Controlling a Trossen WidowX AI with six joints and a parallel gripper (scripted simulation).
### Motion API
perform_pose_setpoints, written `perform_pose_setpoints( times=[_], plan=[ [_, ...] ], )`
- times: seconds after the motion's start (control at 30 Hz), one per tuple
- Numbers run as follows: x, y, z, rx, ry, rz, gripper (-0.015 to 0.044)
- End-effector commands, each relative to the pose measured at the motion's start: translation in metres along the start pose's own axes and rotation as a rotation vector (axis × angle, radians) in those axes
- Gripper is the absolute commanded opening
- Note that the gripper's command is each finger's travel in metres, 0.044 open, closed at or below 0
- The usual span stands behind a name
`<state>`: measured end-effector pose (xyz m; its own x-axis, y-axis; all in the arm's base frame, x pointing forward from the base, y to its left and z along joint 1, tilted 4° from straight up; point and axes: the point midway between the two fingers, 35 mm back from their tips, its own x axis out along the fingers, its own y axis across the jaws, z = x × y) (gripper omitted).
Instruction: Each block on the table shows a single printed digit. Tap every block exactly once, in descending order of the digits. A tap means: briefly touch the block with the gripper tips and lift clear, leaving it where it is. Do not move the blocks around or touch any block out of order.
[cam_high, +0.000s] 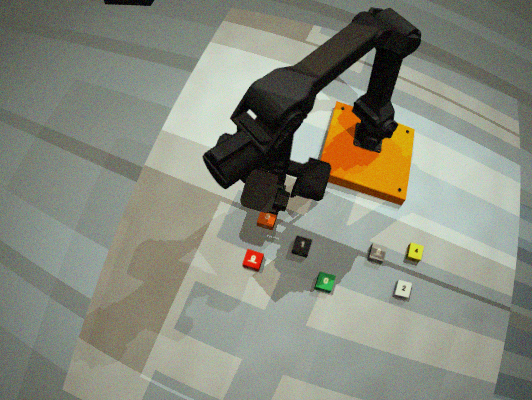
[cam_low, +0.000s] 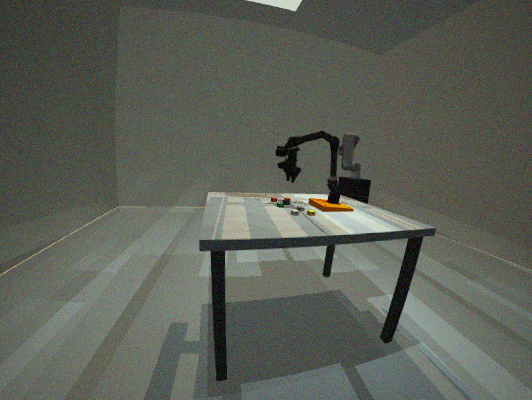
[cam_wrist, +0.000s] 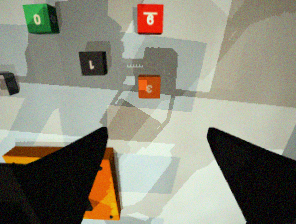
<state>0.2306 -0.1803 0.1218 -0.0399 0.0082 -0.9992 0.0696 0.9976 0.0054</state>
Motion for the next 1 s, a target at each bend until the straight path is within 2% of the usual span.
perform_pose_setpoints(
  times=[0.0,0.27,0.5,0.97],
  plan=[
    [0.0,0.001,0.0,-0.006,-0.001,0.007,0.04],
    [0.0,0.003,0.002,-0.006,-0.001,0.007,0.04],
    [-0.001,0.08,0.041,-0.006,-0.005,0.015,0.04],
    [-0.001,0.082,0.042,-0.006,-0.005,0.015,0.04]
  ],
)
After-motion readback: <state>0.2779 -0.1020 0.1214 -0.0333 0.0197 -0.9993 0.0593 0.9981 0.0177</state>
